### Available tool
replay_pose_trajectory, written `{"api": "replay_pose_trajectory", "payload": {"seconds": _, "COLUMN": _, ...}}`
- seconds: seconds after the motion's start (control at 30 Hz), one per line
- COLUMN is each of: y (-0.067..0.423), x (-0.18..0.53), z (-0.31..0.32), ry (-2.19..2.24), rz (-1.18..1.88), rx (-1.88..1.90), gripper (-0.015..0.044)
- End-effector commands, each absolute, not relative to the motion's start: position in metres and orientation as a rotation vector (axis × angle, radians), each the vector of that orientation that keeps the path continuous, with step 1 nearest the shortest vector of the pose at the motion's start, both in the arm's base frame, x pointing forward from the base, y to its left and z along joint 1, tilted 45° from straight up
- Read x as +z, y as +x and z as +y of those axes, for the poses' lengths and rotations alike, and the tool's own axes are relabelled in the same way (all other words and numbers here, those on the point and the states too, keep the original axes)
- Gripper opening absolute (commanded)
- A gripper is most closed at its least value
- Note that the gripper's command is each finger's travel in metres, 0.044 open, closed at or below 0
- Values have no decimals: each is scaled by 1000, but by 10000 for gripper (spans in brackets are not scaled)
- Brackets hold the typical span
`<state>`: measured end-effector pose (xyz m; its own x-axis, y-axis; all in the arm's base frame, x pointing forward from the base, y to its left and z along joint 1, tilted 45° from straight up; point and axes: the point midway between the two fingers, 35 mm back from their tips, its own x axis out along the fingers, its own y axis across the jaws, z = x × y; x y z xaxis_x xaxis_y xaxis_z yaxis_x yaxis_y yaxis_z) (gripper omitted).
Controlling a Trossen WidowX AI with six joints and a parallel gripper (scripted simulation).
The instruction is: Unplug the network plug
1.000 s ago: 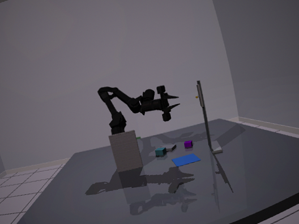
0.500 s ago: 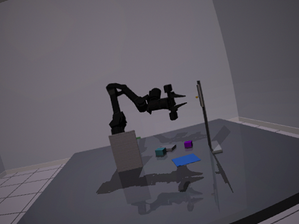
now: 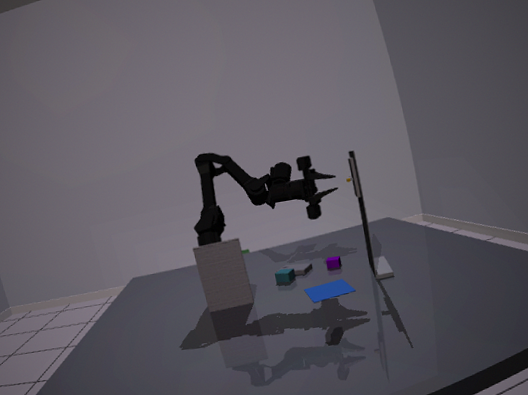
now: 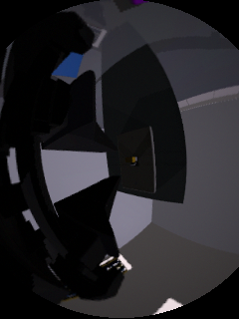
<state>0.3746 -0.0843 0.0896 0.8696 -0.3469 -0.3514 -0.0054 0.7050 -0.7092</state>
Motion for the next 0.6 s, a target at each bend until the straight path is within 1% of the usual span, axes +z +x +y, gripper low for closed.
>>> {"api": "replay_pose_trajectory", "payload": {"seconds": 0.0, "y": 383, "x": 91, "z": -86, "ry": -773, "rz": 484, "rx": -200, "gripper": 156}}
{"api": "replay_pose_trajectory", "payload": {"seconds": 0.57, "y": 406, "x": 86, "z": -90, "ry": -773, "rz": 483, "rx": -201, "gripper": 156}}
